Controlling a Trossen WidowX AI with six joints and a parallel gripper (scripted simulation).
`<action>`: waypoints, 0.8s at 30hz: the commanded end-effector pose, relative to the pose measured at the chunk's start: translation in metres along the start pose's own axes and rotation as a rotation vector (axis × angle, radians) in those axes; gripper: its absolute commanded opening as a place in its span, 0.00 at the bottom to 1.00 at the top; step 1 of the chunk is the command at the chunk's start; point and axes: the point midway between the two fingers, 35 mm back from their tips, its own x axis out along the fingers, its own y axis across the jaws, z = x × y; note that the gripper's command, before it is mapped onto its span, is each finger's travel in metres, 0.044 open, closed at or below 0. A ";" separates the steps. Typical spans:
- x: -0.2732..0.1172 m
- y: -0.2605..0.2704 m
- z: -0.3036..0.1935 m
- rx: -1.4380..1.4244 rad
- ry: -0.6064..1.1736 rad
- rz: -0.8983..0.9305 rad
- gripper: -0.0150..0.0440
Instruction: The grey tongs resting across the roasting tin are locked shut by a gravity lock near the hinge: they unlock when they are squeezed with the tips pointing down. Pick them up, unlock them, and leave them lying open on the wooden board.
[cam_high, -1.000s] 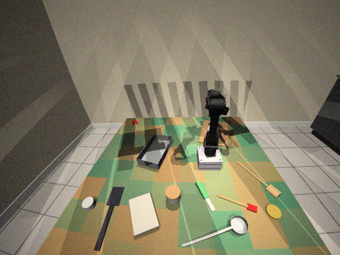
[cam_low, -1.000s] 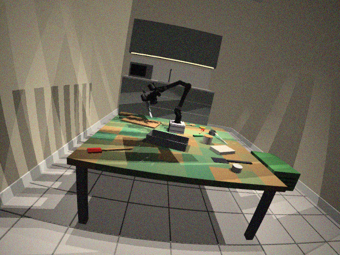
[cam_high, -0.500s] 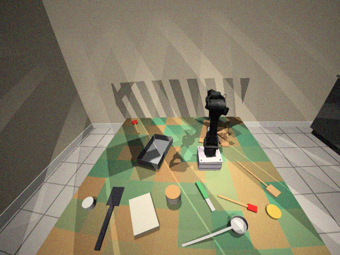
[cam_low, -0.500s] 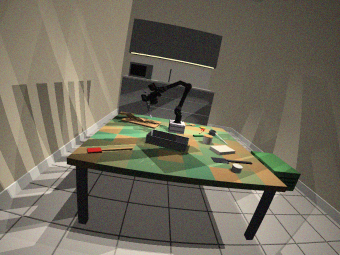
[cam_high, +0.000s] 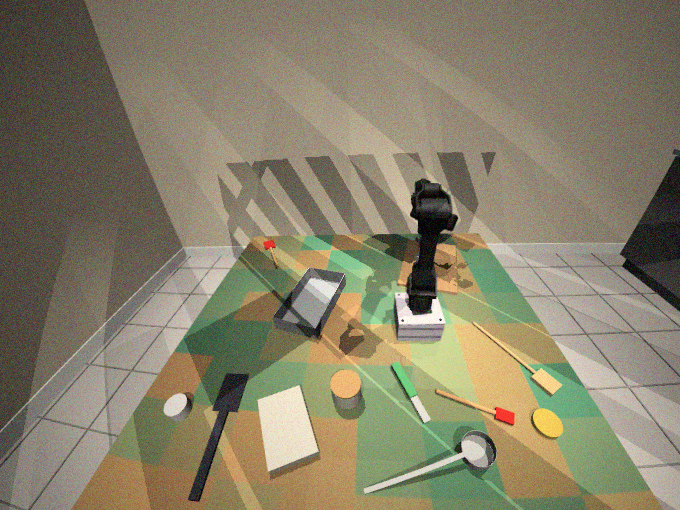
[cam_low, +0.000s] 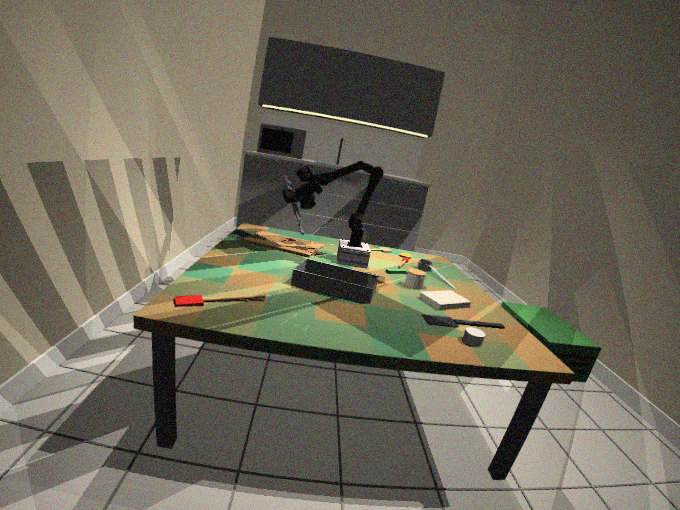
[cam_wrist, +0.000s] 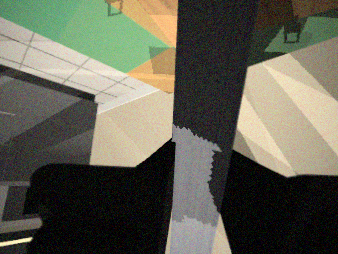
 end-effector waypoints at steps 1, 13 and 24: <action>0.000 0.000 -0.001 0.007 0.007 0.003 0.00; 0.011 -0.003 0.001 -0.017 -0.083 0.004 0.00; 0.031 -0.006 0.009 -0.050 -0.270 0.009 0.00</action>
